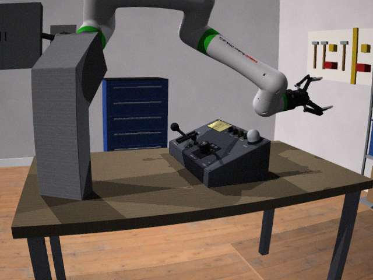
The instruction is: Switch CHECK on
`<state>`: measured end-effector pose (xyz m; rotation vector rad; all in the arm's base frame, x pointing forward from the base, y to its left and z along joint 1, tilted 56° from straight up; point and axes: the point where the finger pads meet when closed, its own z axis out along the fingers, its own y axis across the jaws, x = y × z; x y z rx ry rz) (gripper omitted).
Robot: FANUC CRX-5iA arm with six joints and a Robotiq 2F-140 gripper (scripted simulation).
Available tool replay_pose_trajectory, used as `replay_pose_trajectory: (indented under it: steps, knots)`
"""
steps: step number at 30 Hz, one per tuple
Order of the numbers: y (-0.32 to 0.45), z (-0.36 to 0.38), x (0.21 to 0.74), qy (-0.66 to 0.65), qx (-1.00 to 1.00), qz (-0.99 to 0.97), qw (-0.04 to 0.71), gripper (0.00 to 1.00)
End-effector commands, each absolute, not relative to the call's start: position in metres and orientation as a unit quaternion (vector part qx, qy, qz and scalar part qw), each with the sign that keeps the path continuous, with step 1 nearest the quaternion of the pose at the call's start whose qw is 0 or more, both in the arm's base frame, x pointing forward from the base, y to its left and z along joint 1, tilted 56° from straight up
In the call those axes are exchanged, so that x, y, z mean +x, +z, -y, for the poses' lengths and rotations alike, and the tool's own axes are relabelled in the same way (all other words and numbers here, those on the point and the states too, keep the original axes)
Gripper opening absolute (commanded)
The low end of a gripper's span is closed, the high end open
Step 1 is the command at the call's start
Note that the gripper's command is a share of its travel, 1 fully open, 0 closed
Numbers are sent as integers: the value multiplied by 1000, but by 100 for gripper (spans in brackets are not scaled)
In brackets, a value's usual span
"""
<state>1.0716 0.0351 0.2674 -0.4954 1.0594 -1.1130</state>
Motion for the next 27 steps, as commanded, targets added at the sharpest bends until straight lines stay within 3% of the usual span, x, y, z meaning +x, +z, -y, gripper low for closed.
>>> replay_pose_trajectory:
  steps: [1,16,27]
  knots:
    - [268,-34,1072,-498,-221,-474,691,100]
    - [292,32,1066,-498,-142,-525,675,100]
    - [308,166,1028,-483,22,-617,621,100]
